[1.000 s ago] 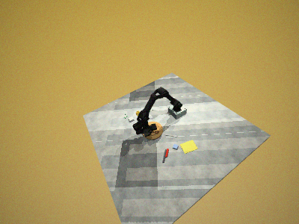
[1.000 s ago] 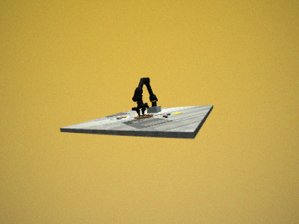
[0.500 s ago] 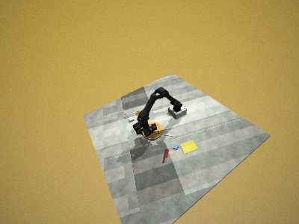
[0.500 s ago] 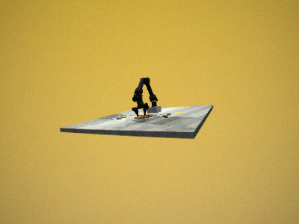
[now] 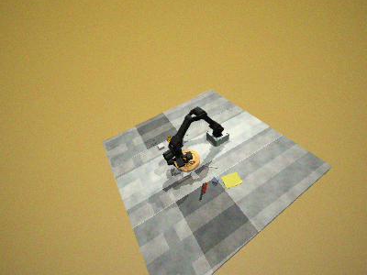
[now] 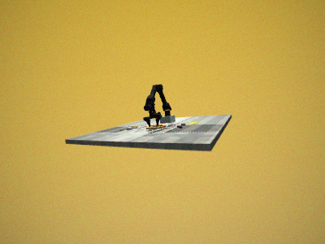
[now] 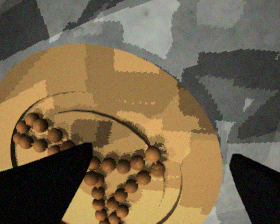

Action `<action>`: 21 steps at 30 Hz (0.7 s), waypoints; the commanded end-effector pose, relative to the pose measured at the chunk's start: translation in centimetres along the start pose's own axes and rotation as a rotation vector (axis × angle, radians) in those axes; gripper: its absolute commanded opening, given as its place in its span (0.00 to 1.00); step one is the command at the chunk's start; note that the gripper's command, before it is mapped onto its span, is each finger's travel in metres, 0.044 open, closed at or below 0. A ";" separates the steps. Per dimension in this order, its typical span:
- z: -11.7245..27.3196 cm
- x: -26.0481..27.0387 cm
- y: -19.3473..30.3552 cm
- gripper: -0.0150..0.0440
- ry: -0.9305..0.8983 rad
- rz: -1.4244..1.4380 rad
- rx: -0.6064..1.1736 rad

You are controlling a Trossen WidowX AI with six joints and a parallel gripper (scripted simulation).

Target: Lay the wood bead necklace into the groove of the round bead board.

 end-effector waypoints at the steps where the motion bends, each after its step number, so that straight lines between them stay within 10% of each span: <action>1: 0.0 0.0 0.0 1.00 0.001 0.000 0.000; 11: 0.0 0.0 0.0 1.00 0.001 0.000 0.000; 21: 1.6 0.6 0.6 0.56 0.008 -0.176 -0.032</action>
Point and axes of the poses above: the point midway between the two fingers, 35 mm back from their tips, its own z axis back along the fingers, its own x axis across the jaws, y = z × x, the point moved 9 cm from there along z, back along the fingers, and after that the axes turned 10 degrees about -z, right-handed, at the moved point
